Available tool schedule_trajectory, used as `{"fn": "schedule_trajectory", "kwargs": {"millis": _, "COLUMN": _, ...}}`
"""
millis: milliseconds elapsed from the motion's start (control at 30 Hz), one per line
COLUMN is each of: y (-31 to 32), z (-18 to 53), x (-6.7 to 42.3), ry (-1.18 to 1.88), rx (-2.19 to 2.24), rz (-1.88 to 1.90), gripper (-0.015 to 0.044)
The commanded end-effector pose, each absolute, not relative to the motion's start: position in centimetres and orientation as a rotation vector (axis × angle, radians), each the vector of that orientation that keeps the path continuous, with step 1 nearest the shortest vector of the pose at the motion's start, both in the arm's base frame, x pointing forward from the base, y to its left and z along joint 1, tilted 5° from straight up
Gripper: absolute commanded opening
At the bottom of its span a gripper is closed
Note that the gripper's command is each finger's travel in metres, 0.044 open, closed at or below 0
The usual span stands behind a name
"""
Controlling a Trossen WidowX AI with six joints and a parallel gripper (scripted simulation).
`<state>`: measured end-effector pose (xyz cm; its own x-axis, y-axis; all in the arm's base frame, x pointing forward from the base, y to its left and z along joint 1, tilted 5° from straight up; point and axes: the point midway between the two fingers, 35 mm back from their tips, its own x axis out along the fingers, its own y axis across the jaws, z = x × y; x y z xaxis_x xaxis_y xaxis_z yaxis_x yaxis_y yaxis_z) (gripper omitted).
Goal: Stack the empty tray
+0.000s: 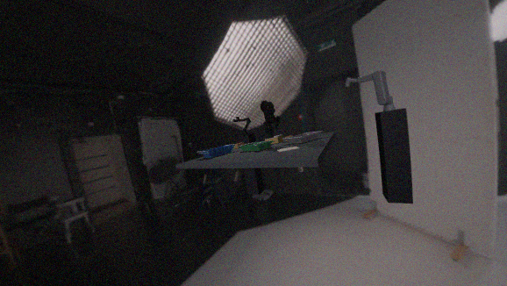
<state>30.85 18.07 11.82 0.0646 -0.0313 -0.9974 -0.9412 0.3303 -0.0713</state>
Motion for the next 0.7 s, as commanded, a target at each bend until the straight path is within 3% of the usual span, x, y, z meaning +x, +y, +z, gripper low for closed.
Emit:
{"fn": "schedule_trajectory", "kwargs": {"millis": 0, "y": 23.0, "z": 10.0, "x": 26.6, "ry": 1.215, "rx": -1.227, "rz": 1.133, "gripper": 0.0440}}
{"fn": "schedule_trajectory", "kwargs": {"millis": 433, "y": 32.2, "z": 4.7, "x": 11.1, "ry": 0.575, "rx": -1.981, "rz": 1.870, "gripper": 0.0440}}
{"fn": "schedule_trajectory", "kwargs": {"millis": 667, "y": 32.4, "z": 4.5, "x": 10.3, "ry": 0.534, "rx": -2.013, "rz": 1.901, "gripper": 0.0440}}
